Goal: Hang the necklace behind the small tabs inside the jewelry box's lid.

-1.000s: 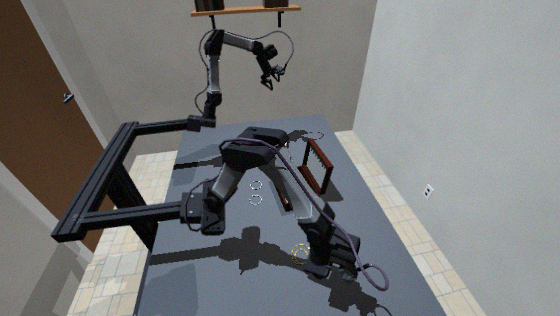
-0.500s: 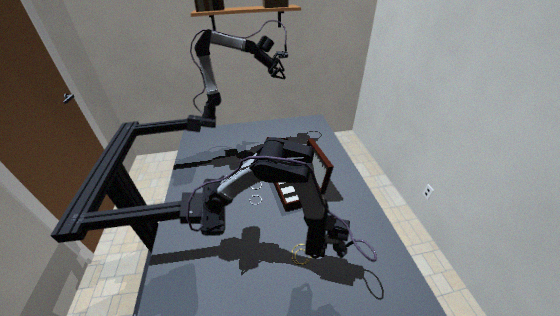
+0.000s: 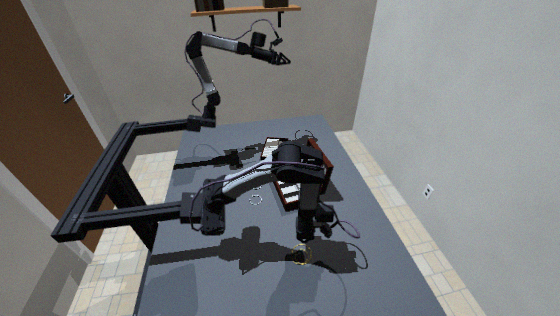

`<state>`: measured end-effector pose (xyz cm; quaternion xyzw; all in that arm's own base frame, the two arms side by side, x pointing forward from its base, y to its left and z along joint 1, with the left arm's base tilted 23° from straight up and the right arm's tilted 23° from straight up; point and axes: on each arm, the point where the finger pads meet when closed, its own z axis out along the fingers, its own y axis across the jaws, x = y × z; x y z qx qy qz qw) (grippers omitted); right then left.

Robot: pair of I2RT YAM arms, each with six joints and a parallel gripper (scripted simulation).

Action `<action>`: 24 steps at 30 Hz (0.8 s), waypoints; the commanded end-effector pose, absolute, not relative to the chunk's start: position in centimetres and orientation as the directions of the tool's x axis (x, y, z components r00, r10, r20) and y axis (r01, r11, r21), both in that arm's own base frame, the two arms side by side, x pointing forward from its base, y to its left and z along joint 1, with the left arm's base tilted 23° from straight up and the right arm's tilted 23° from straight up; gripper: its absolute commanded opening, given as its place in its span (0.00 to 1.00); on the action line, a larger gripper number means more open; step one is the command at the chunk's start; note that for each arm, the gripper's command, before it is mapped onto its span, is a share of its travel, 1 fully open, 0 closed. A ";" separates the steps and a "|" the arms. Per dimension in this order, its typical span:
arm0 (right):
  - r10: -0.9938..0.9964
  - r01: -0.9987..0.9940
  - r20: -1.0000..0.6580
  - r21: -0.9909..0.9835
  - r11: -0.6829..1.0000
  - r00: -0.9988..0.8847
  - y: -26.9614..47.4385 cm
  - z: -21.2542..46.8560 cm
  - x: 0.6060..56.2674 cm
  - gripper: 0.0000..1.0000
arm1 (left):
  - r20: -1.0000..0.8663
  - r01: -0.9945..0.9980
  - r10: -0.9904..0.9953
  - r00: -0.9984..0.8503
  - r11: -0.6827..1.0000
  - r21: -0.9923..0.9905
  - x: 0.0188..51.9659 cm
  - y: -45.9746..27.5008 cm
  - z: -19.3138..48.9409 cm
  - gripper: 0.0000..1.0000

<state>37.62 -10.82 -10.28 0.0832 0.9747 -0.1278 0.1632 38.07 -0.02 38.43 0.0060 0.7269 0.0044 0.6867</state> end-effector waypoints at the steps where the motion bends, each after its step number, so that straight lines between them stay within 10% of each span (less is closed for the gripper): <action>1: 0.102 0.200 -0.367 -0.240 0.950 -0.925 -10.3 -10.6 38.3 0.25 | -0.997 -0.014 -0.059 0.050 0.998 -0.060 37.4 -0.3 40.9 1.00; 24: 0.103 0.184 -0.335 -0.219 0.958 -0.937 -10.6 -12.5 38.2 0.25 | -0.998 -0.018 0.005 0.055 1.000 0.004 37.4 0.2 42.5 1.00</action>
